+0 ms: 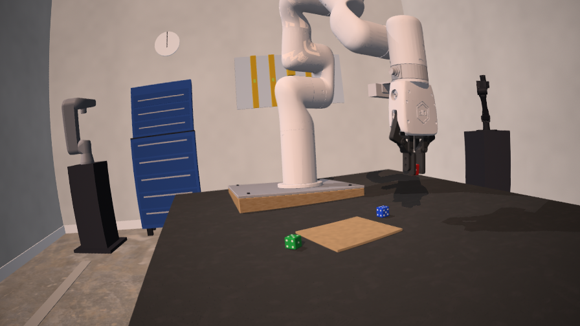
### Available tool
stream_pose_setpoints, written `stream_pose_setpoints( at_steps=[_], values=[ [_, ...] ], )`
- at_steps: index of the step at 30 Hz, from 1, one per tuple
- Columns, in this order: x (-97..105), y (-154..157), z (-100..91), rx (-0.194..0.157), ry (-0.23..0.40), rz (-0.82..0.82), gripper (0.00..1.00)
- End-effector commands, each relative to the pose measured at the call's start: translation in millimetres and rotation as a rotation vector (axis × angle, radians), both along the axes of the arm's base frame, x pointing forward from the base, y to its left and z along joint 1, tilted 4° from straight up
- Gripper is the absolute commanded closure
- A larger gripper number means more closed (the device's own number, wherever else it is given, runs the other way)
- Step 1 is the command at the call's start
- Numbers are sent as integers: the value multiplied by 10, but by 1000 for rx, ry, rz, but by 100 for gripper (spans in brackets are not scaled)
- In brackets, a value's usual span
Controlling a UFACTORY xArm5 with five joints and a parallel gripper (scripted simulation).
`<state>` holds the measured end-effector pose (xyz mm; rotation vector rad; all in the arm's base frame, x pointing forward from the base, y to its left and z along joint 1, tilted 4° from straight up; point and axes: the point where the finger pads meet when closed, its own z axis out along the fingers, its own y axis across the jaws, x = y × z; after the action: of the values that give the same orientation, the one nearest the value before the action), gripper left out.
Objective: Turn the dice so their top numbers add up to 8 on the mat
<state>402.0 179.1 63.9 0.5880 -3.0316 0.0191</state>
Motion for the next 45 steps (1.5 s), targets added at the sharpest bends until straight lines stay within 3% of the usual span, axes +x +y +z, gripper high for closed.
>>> stream_pose_setpoints(
  at_steps=[1, 7, 11, 17, 19, 23, 26, 33, 36, 39, 45],
  values=[
    [55, 7, 21, 5, -6, 39, 85],
    [55, 6, 20, 8, -13, 39, 85],
    [53, 5, 15, 26, -56, 38, 85],
    [35, -4, 10, 93, -214, 32, 85],
    [35, -4, 10, 93, -214, 32, 85],
    [18, -12, 8, 153, -354, 25, 85],
    [13, -14, 7, 175, -406, 22, 85],
    [-8, -25, 6, 258, -592, 11, 85],
    [-11, -26, 8, 262, -603, 10, 85],
    [-21, -31, 7, 310, -707, 3, 85],
    [-33, -37, 9, 366, -826, -4, 85]
  ],
)
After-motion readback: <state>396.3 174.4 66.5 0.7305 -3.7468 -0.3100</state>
